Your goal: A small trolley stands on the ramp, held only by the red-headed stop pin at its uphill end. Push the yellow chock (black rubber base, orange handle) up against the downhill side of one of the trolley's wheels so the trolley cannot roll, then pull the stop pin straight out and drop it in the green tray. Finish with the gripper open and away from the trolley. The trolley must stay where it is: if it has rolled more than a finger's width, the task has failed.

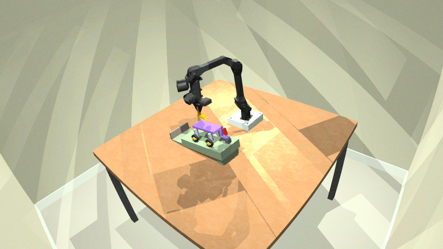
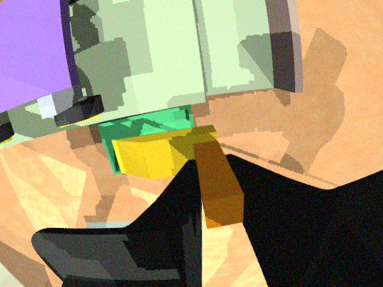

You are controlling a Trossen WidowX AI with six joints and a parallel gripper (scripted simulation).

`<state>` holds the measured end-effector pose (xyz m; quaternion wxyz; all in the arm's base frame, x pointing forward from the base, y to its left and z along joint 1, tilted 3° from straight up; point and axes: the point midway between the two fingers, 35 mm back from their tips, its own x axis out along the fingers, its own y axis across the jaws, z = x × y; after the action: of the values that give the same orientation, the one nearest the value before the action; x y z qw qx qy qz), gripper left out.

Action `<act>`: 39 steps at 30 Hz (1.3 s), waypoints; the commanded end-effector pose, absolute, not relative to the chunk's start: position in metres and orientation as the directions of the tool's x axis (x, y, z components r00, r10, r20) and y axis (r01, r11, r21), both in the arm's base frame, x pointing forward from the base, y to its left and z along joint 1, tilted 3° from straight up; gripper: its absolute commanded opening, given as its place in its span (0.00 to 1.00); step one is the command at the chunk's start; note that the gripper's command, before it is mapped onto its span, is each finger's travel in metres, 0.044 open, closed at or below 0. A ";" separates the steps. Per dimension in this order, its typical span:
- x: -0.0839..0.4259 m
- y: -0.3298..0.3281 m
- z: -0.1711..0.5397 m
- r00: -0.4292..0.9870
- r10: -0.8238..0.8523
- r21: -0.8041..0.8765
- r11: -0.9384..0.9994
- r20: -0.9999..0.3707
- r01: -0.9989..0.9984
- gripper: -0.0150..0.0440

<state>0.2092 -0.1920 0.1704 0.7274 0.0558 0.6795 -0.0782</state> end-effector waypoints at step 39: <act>0.242 -0.208 0.126 0.084 0.059 0.074 0.981 -0.995 0.181 0.25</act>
<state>0.2410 -0.2093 0.1345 0.7316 0.0858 0.6749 -0.0427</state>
